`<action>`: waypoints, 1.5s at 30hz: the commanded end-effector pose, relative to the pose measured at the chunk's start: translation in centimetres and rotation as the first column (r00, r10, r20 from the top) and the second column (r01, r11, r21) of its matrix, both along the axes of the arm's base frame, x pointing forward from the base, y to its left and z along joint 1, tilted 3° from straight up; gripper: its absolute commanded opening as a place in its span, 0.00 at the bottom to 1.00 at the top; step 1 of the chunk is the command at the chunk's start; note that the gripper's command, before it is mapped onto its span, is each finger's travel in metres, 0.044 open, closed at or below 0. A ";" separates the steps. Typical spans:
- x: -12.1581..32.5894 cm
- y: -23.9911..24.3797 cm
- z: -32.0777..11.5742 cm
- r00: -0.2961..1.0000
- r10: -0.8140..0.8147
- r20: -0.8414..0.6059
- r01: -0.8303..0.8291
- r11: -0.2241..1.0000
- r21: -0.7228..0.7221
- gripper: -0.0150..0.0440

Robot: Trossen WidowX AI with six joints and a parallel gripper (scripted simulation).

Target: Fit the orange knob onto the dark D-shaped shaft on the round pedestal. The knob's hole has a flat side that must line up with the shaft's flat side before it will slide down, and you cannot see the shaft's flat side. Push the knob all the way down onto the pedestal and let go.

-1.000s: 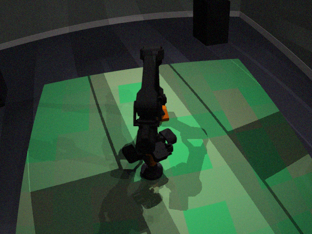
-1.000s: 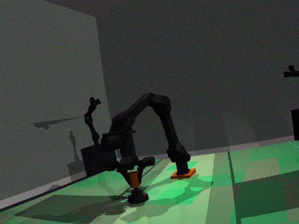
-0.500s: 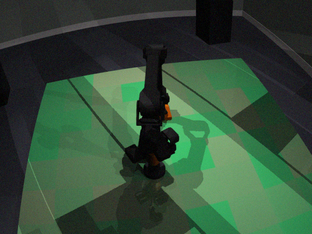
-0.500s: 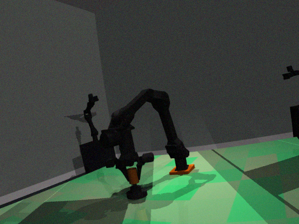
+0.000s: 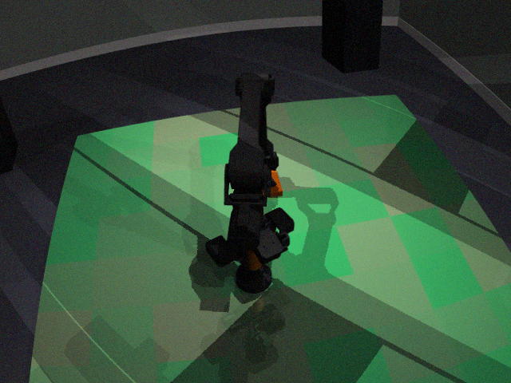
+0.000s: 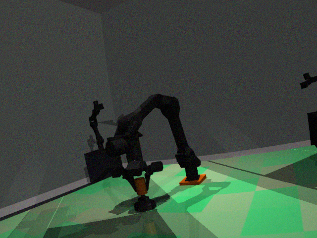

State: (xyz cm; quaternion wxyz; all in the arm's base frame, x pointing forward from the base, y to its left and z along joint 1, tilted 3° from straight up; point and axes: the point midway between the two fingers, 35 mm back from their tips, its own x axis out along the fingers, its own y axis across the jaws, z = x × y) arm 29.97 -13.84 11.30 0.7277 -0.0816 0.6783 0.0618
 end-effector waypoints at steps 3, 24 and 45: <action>0.2 0.0 0.4 0.993 0.122 0.004 -0.122 0.993 -0.010 0.25; 0.1 0.0 -0.3 0.979 0.205 0.001 -0.205 0.979 -0.016 0.25; 0.2 0.0 -2.0 0.980 0.200 0.002 -0.200 0.980 -0.016 0.25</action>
